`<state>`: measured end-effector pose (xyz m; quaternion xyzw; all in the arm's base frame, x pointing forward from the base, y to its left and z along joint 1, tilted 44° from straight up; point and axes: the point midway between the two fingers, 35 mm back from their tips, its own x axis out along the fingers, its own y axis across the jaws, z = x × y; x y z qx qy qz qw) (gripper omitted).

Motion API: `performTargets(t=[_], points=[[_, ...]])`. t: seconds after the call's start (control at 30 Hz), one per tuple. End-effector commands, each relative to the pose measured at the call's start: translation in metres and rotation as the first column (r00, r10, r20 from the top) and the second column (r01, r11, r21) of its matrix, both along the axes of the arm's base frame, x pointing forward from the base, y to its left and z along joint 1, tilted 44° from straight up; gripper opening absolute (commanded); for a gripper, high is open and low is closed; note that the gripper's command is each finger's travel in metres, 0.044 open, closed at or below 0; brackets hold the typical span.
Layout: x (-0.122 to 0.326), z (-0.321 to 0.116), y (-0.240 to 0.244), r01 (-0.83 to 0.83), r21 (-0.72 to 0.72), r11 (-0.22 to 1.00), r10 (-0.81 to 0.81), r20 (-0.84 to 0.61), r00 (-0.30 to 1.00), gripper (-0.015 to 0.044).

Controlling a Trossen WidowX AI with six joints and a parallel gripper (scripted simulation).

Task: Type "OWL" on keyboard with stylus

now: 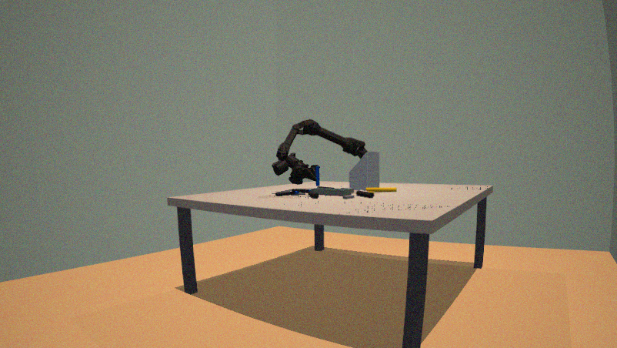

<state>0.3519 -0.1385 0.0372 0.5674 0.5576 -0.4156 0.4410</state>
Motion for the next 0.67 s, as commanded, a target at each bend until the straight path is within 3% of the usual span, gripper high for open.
performTargets(t=[0.0,0.2,0.63], points=[[0.0,0.004,0.004,-0.002,-0.003,1.0,0.002,-0.001,1.0,0.0081],[-0.003,0.025,0.025,-0.002,-0.002,1.0,0.002,0.0,1.0,0.0081],[-0.001,0.025,0.023,-0.011,-0.008,1.0,0.011,0.008,1.0,0.0081]])
